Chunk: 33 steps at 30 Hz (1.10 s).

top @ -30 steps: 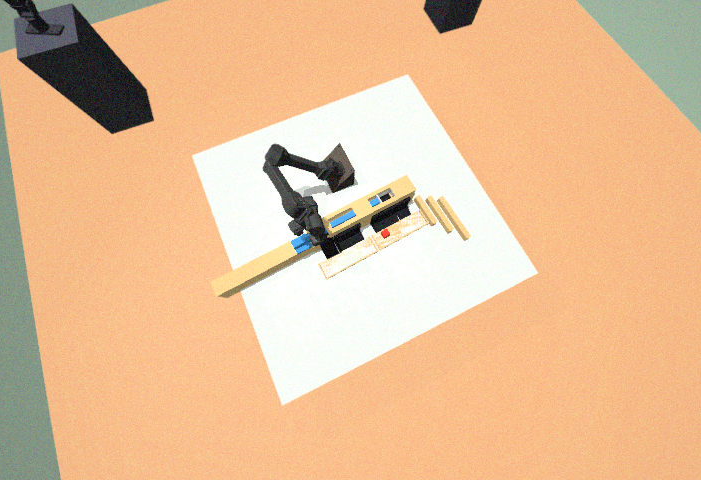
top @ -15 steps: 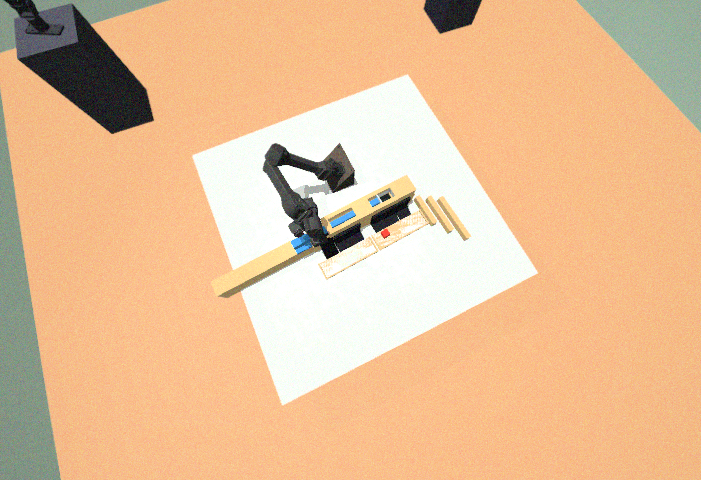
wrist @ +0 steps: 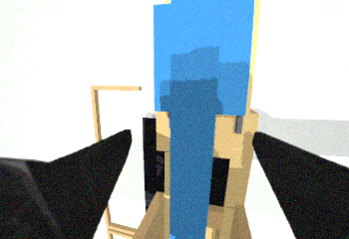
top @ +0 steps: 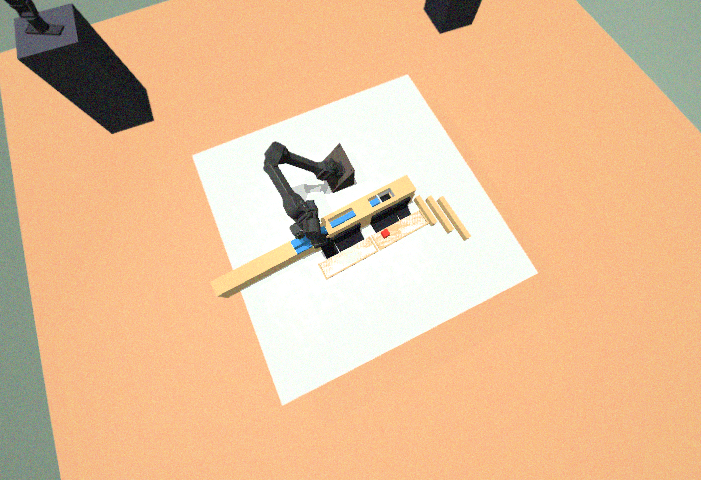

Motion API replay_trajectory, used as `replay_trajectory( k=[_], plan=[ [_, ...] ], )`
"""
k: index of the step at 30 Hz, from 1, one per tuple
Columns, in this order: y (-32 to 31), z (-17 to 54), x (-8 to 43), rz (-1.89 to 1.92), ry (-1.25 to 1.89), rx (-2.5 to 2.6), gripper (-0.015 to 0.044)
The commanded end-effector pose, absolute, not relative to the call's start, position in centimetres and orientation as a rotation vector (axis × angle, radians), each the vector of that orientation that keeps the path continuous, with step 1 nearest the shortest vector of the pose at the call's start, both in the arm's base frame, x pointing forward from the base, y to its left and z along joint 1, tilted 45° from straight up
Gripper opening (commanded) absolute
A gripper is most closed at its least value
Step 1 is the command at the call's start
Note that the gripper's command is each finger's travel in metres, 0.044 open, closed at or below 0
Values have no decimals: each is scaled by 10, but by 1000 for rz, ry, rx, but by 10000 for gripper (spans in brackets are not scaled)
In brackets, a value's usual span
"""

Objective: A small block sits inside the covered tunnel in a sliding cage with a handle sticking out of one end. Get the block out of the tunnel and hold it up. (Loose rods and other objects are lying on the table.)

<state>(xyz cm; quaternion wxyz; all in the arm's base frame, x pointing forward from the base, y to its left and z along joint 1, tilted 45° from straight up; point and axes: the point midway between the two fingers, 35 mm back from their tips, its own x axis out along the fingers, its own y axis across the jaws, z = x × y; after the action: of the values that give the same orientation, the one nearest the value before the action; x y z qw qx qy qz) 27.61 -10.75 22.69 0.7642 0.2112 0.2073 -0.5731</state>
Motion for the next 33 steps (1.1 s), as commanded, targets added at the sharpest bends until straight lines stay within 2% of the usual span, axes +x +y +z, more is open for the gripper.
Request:
replay_trajectory(
  k=[1, 13, 17, 19, 33],
  plan=[
    [-107, 228, 276, -1245, 449, 460, 387],
    [-107, 228, 276, -1245, 449, 460, 72],
    [-107, 228, 276, -1245, 449, 460, 46],
    [-106, 226, 276, -1245, 450, 461, 0],
    [-80, 193, 273, -1245, 459, 463, 0]
  ],
)
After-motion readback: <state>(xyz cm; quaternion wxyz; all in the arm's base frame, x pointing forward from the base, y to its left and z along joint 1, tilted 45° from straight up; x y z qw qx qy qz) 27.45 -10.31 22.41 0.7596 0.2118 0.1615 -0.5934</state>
